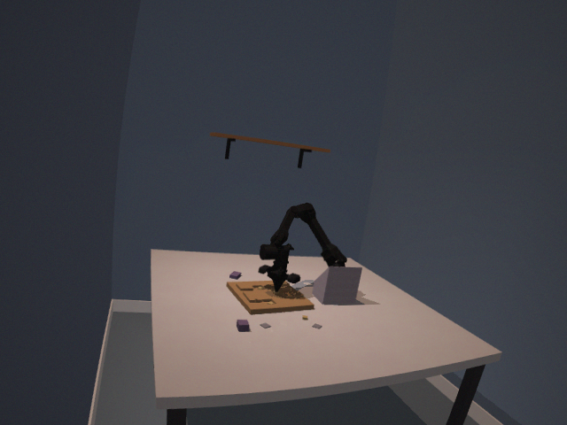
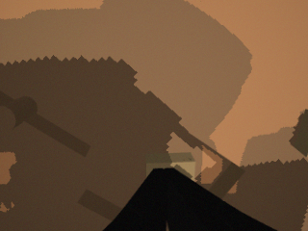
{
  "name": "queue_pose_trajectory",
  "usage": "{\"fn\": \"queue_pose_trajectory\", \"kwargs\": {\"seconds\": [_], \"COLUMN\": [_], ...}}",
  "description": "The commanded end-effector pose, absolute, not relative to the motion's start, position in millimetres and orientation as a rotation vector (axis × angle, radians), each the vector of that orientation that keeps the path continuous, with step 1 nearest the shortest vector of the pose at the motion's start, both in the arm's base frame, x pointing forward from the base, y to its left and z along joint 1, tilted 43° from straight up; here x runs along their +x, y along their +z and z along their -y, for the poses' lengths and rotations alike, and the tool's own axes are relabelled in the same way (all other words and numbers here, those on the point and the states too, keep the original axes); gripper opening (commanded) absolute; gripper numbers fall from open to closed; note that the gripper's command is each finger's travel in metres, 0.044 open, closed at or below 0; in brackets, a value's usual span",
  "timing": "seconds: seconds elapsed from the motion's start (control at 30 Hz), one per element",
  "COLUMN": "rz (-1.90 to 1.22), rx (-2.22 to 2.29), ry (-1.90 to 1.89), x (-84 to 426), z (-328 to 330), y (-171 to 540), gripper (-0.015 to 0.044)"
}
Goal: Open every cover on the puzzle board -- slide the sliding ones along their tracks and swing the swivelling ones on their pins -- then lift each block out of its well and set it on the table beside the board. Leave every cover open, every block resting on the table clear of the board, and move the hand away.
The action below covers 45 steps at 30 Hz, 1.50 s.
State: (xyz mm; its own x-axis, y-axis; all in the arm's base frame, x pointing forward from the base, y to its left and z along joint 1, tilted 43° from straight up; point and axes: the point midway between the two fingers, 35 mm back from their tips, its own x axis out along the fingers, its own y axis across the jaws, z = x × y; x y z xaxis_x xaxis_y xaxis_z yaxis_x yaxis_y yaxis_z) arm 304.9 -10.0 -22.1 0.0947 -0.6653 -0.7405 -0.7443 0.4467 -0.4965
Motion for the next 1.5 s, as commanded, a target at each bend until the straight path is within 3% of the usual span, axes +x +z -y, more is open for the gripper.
{"fn": "queue_pose_trajectory", "kwargs": {"seconds": [0.0, 0.33, 0.73, 0.87, 0.97, 1.17, 1.47], "rz": [-1.612, -1.615, -1.288, -1.374, -1.513, -1.607, -1.619], "rx": [-1.238, -1.913, -2.448, -2.37, -2.174, -1.924, -1.292], "ry": [0.069, 0.898, 1.854, 1.68, 1.297, 0.91, 0.128], "x": [302.1, 301.6, 299.6, 299.5, 303.6, 304.4, 305.5], "z": [10.3, 10.0, 10.9, 11.0, 9.1, 7.3, 3.6], "y": [-24.8, -25.3, -24.8, -24.8, -23.1, -20.9, -15.5], "gripper": [0.0, 0.0, 0.0, 0.0, 0.0, 0.0, 0.0]}}
